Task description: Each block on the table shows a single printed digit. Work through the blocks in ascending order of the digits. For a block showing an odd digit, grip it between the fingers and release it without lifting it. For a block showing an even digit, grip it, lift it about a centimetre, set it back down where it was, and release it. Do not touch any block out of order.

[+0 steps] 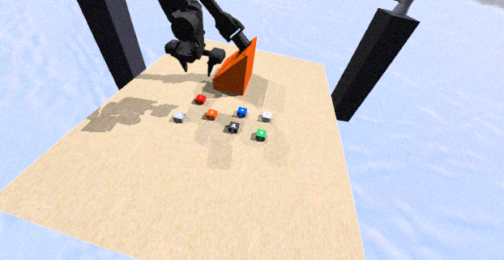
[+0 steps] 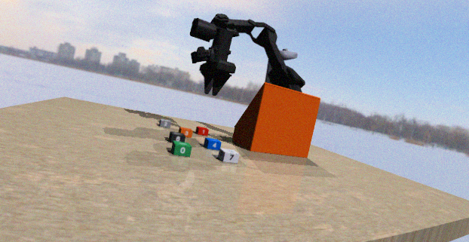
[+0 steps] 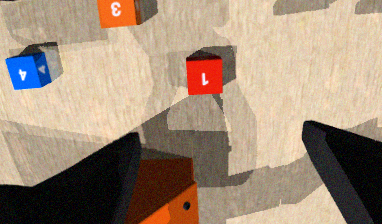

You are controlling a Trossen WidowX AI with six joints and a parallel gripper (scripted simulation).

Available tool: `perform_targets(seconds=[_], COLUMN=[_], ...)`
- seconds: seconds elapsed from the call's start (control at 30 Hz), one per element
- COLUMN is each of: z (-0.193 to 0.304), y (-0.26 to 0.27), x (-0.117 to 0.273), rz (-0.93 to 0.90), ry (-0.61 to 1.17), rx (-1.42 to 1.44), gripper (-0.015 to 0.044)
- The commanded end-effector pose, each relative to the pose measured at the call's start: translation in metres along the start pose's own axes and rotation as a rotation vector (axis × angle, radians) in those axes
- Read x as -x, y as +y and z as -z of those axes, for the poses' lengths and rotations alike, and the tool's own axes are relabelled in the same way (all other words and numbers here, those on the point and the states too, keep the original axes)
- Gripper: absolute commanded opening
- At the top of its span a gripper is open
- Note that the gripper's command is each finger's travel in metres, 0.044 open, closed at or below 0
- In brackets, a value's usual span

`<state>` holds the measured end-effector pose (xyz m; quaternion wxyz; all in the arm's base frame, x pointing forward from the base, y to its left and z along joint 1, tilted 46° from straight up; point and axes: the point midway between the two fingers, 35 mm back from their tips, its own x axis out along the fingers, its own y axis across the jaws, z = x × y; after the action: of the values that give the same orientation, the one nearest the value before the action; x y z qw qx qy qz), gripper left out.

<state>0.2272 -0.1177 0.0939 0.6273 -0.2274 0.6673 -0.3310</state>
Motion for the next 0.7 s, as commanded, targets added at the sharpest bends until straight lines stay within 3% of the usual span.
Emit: perform_targets(seconds=[0.0,0.53,0.67], z=[-0.002,-0.004,-0.035], y=[0.002,0.003,0.025], x=[0.000,0.000,0.002], rz=[-0.008,-0.008,-0.010], ry=[0.005,0.005,0.003], rx=[-0.015,-0.015,-0.016], gripper=[0.0400,0.0400,0.0400])
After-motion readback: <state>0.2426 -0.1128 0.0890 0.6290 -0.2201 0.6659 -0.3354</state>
